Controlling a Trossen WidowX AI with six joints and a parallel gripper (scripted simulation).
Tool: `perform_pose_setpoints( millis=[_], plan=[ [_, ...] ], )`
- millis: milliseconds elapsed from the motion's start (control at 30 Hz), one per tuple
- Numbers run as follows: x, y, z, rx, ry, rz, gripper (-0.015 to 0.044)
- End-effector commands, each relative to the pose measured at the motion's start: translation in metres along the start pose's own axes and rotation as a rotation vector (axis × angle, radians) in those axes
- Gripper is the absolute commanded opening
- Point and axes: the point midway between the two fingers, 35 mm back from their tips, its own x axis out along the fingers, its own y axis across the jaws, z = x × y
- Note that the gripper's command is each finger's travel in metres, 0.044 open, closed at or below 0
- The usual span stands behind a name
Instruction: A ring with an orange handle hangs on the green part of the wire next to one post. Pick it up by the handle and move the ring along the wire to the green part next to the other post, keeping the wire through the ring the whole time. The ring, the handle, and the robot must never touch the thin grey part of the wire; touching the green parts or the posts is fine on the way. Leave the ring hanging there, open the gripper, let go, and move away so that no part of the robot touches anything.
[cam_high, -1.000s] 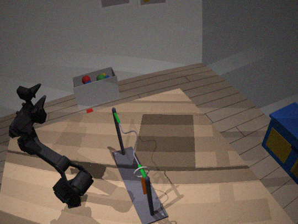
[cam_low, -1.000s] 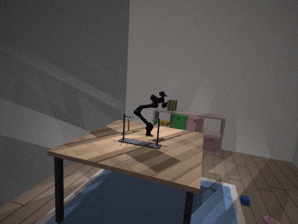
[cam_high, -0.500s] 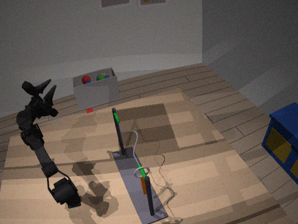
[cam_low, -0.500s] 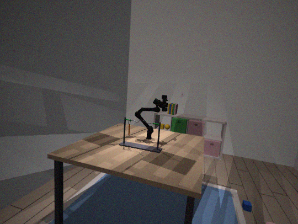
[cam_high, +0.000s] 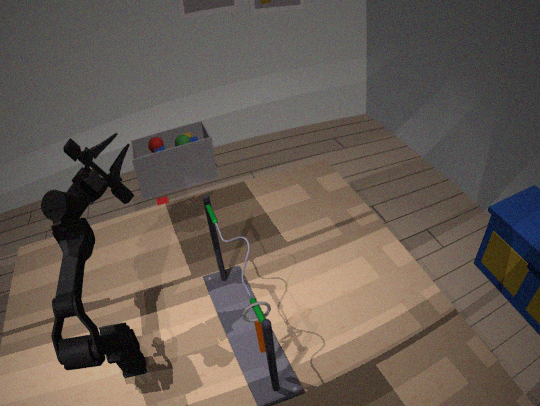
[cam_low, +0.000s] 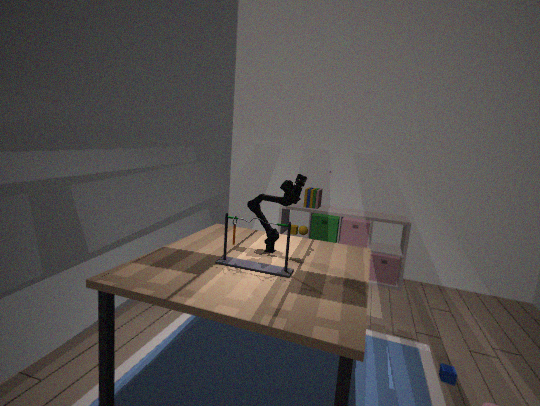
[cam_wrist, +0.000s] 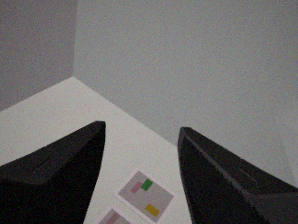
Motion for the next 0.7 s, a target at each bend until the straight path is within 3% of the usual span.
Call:
perform_pose_setpoints(
  millis=[0, 667],
  plan=[
    [0.017, -0.015, 0.003, -0.154, -0.053, 0.004, 0.0160],
    [0.074, -0.087, 0.071, -0.736, -0.249, -0.087, 0.0160]
  ],
)
